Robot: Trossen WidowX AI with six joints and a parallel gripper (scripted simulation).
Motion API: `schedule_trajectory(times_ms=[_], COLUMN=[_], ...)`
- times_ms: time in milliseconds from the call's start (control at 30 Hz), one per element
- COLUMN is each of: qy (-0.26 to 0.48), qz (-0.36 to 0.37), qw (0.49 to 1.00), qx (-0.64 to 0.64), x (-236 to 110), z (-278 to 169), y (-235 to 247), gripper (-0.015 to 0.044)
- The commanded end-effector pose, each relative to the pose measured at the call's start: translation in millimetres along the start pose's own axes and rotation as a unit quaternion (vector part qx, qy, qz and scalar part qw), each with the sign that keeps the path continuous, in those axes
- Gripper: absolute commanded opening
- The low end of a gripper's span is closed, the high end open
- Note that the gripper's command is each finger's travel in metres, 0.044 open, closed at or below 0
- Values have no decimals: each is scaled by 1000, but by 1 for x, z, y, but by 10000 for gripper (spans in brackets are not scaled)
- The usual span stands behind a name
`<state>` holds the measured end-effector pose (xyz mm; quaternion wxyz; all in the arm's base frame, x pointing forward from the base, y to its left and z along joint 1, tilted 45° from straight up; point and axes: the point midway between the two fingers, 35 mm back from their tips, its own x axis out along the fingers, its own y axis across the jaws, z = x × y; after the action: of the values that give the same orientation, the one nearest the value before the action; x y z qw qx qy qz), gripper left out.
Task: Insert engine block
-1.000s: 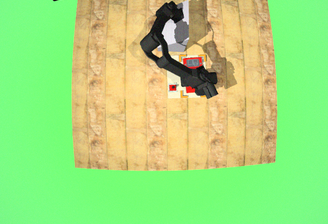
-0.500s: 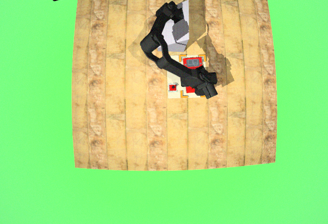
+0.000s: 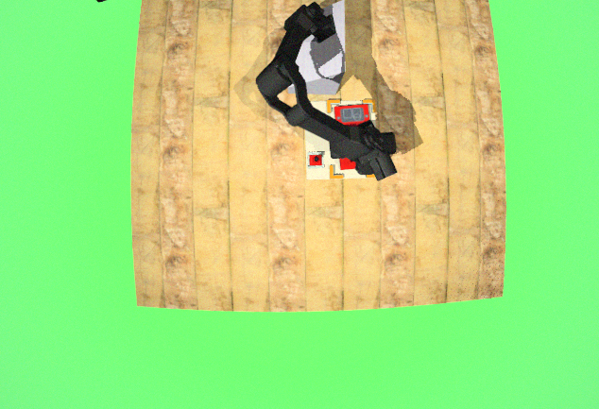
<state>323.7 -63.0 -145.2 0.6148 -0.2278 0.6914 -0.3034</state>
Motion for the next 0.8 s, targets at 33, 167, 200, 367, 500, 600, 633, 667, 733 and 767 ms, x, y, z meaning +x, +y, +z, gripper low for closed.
schedule_trajectory(times_ms=[33, 167, 200, 367, 500, 600, 633, 667, 733, 767], qy=[0, 0, 0, 0, 0, 0, 0, 0, 0, 0], qz=[0, 0, 0, 0, 0, -1, -1, -1, -1, -1], qw=[1000, 1000, 1000, 1000, 1000, 1000, 1000, 1000, 1000, 1000], qx=[0, 0, 0, 0, 0, -2, -2, -2, -2, -2], x=[0, 0, 0, 0, 0, -14, -14, -14, -14, -14], z=[0, 0, 0, 0, 0, 0, 0, 0, 0, 0], y=[0, 0, 0, 0, 0, 0, 0, 0, 0, 0], gripper=[368, 440, 440, 440, 440, 440, 440, 440, 414, 387])
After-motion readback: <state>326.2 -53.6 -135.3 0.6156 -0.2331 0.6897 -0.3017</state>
